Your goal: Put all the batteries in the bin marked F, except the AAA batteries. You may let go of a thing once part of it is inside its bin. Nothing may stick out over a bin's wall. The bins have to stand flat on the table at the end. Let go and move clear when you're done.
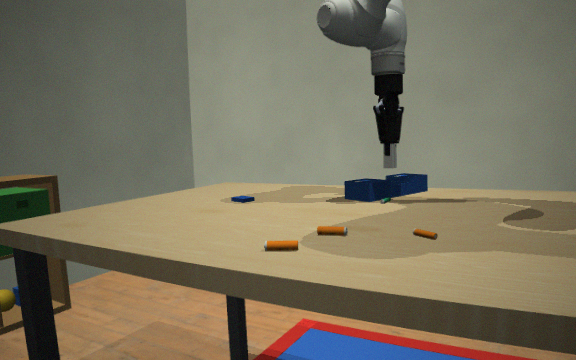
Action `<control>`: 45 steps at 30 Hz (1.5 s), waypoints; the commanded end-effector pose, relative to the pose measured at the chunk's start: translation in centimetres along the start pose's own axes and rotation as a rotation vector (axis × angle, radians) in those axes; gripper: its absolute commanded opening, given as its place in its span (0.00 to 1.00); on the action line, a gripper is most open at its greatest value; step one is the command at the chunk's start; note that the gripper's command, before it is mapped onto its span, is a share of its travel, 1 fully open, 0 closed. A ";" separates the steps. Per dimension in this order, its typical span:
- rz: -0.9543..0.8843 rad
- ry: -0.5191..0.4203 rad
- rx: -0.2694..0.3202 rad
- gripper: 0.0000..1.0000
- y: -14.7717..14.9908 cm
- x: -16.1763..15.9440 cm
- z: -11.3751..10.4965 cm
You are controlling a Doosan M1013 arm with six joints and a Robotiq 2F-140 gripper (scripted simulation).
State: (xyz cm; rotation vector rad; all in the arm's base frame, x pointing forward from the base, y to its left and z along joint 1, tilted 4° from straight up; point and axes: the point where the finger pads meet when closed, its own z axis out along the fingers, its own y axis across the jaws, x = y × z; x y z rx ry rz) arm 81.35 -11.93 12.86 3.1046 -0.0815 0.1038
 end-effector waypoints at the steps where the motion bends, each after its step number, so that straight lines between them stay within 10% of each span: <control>1: 0.001 0.002 -0.001 0.15 -0.2 0.2 -0.4; 21: 0.001 0.002 -0.001 0.15 -8.1 1.1 -0.4; 45: 0.001 0.002 -0.001 0.15 -8.5 1.2 -0.4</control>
